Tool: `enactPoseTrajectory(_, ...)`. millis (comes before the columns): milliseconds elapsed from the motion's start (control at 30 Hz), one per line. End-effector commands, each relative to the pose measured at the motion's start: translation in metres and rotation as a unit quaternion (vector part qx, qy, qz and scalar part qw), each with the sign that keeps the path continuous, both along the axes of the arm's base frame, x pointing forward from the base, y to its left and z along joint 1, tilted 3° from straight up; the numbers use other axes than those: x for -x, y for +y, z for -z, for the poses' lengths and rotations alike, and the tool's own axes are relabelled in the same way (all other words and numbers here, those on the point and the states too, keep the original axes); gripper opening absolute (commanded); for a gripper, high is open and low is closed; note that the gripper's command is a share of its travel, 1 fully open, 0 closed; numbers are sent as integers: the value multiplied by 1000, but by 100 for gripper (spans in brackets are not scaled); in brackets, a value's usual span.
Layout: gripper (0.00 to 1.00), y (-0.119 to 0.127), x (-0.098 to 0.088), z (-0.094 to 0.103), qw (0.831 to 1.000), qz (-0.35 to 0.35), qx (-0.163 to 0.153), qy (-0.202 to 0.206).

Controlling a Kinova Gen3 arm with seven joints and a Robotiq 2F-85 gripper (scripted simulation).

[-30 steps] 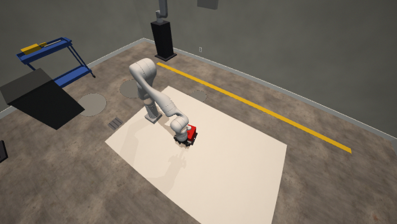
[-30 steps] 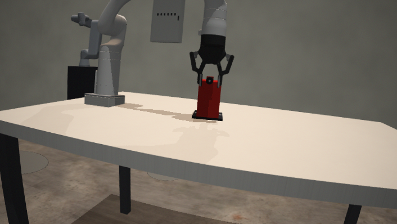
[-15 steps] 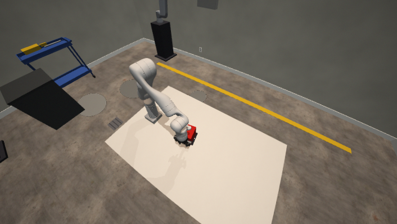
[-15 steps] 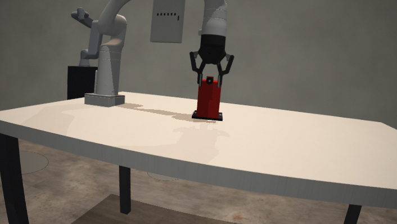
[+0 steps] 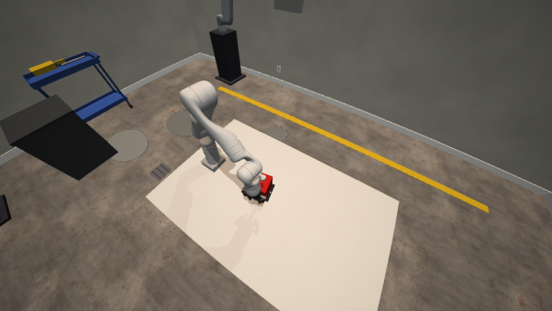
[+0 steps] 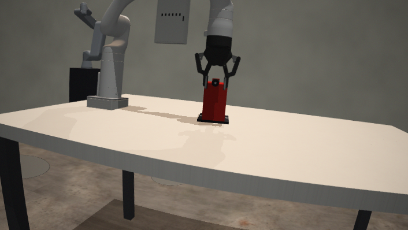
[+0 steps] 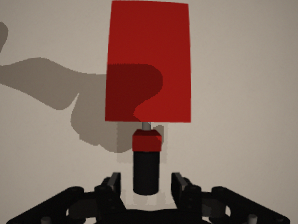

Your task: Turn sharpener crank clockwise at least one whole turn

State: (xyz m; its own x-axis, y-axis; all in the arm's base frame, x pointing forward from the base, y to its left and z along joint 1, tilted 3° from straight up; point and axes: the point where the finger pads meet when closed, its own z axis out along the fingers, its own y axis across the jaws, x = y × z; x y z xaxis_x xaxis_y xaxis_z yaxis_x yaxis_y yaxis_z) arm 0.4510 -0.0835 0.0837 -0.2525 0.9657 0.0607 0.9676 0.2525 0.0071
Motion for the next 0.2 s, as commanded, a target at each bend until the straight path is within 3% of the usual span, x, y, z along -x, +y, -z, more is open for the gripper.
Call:
enactPoseTrajectory(0, 53, 0, -1, -1, 1000, 0, 0, -1)
enactPoseTrajectory(167, 53, 0, -1, -1, 1000, 0, 0, -1)
